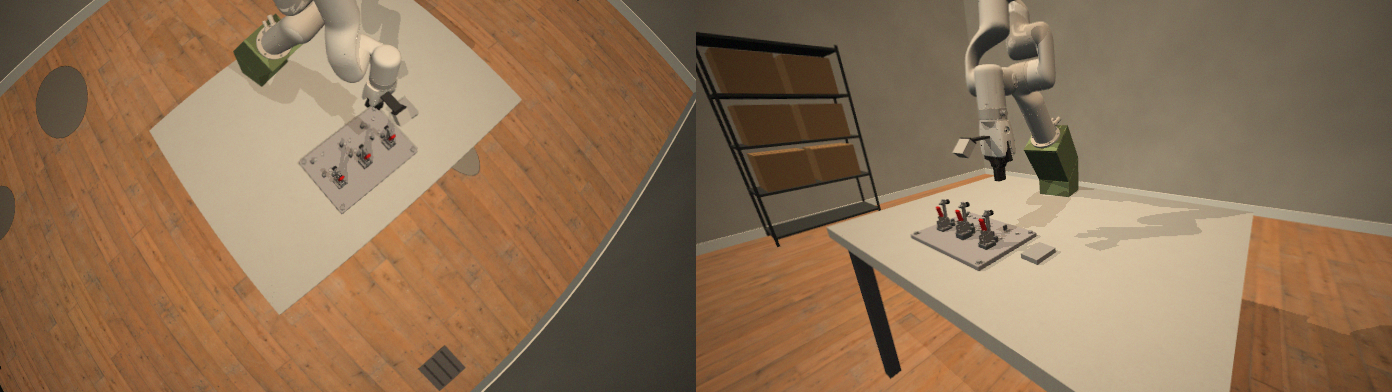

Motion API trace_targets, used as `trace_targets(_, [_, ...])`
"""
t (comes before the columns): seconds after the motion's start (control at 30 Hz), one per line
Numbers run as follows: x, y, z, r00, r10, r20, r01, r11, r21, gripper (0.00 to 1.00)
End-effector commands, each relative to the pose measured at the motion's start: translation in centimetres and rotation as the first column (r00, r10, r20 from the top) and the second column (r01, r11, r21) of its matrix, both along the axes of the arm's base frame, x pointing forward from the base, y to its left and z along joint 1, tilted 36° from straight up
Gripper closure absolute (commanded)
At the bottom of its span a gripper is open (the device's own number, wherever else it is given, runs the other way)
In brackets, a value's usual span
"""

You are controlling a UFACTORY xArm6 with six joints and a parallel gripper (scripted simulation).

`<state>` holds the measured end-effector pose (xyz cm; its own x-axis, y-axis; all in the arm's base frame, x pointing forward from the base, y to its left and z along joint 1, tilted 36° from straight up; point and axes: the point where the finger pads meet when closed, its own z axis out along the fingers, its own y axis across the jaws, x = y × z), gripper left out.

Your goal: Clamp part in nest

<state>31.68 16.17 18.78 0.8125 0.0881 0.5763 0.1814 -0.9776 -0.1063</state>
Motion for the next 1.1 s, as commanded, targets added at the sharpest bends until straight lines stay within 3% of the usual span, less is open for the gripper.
trace_targets(0.0, [0.05, 0.04, 0.12, 1.0, 0.0, 0.002, 0.0, 1.0, 0.001, 1.0])
trace_targets(0.7, [0.05, 0.04, 0.12, 1.0, 0.0, 0.002, 0.0, 1.0, 0.001, 1.0])
trace_targets(0.73, [0.05, 0.04, 0.12, 1.0, 0.0, 0.002, 0.0, 1.0, 0.001, 0.53])
trace_targets(1.07, [0.05, 0.04, 0.12, 1.0, 0.0, 0.002, 0.0, 1.0, 0.001, 0.53])
